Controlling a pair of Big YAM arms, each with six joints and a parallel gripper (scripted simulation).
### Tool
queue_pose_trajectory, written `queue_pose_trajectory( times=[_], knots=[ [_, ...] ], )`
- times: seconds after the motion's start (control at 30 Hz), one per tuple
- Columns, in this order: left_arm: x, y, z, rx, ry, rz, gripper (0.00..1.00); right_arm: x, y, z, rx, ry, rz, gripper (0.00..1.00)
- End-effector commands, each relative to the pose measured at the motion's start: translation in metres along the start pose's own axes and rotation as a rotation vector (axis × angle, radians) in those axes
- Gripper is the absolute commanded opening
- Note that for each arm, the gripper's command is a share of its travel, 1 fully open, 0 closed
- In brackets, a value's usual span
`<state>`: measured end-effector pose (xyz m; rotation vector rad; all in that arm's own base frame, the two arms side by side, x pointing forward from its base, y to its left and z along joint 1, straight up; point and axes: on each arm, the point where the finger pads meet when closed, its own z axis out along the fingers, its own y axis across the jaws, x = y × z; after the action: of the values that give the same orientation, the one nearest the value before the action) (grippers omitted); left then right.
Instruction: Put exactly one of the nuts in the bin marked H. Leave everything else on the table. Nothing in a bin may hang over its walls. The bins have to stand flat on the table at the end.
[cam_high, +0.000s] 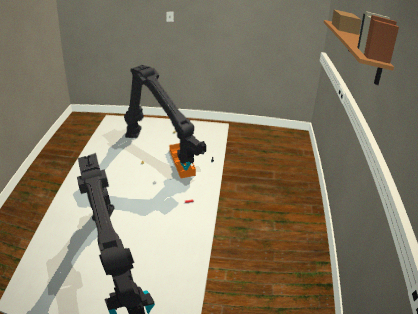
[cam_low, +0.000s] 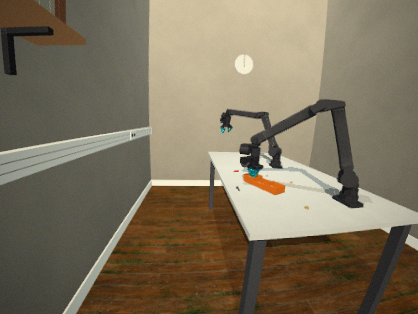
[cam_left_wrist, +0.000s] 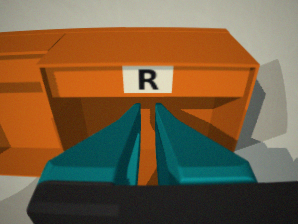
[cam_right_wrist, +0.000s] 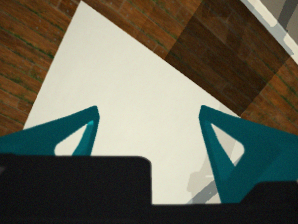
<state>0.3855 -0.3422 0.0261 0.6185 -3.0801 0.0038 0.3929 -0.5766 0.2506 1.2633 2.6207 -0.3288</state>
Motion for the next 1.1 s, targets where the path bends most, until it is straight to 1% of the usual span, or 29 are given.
queue_pose_trajectory(
  times=[0.0,0.13,0.2,0.23,0.3,0.37,0.47,0.53,0.57,0.63,0.7,0.77,0.8,0.83,0.87,1.03,1.07],
  knots=[
    [0.006,-0.004,-0.011,0.013,-0.01,0.004,0.09,-0.003,-0.001,-0.008,0.001,-0.015,0.001,1.0],
    [-0.002,-0.02,-0.035,0.055,-0.029,0.004,0.09,-0.003,-0.001,-0.008,0.001,-0.015,0.001,1.0],
    [-0.002,-0.02,-0.035,0.055,-0.029,0.004,0.09,-0.003,-0.001,-0.008,0.001,-0.015,0.001,1.0],
    [-0.001,-0.019,-0.017,0.022,-0.014,0.004,0.09,-0.003,-0.001,-0.008,0.001,-0.015,0.001,1.0],
    [-0.001,-0.019,-0.026,0.031,-0.018,0.005,0.09,-0.003,-0.001,-0.008,0.001,-0.015,0.001,1.0],
    [-0.003,-0.022,-0.045,0.061,-0.032,0.005,0.09,-0.003,-0.001,-0.008,0.001,-0.015,0.001,1.0],
    [-0.002,-0.022,-0.049,0.061,-0.032,0.004,0.09,-0.003,-0.001,-0.008,0.001,-0.015,0.001,1.0],
    [-0.002,-0.021,-0.04,0.042,-0.023,0.004,0.09,-0.003,-0.001,-0.008,0.001,-0.015,0.001,1.0],
    [-0.002,-0.021,-0.041,0.041,-0.023,0.004,0.09,-0.003,-0.001,-0.008,0.001,-0.015,0.001,1.0],
    [-0.002,-0.022,-0.055,0.06,-0.032,0.004,0.09,-0.003,-0.001,-0.008,0.001,-0.015,0.001,1.0],
    [-0.002,-0.022,-0.059,0.062,-0.032,0.004,0.09,-0.003,-0.001,-0.008,0.001,-0.015,0.001,1.0],
    [-0.002,-0.022,-0.059,0.062,-0.032,0.004,0.09,-0.003,-0.001,-0.008,0.001,-0.015,0.001,1.0],
    [-0.001,-0.02,-0.045,0.03,-0.018,0.004,0.09,-0.003,-0.001,-0.008,0.001,-0.015,0.001,1.0],
    [-0.002,-0.021,-0.061,0.052,-0.028,0.005,0.09,-0.003,-0.001,-0.008,0.001,-0.015,0.001,1.0],
    [-0.002,-0.021,-0.071,0.062,-0.033,0.005,0.09,-0.003,-0.001,-0.008,0.001,-0.015,0.001,1.0],
    [-0.002,-0.02,-0.092,0.063,-0.033,0.005,0.09,-0.003,-0.001,-0.008,0.001,-0.015,0.001,1.0],
    [-0.002,-0.02,-0.093,0.063,-0.033,0.004,0.09,-0.003,-0.001,-0.008,0.001,-0.015,0.001,1.0]
  ],
)
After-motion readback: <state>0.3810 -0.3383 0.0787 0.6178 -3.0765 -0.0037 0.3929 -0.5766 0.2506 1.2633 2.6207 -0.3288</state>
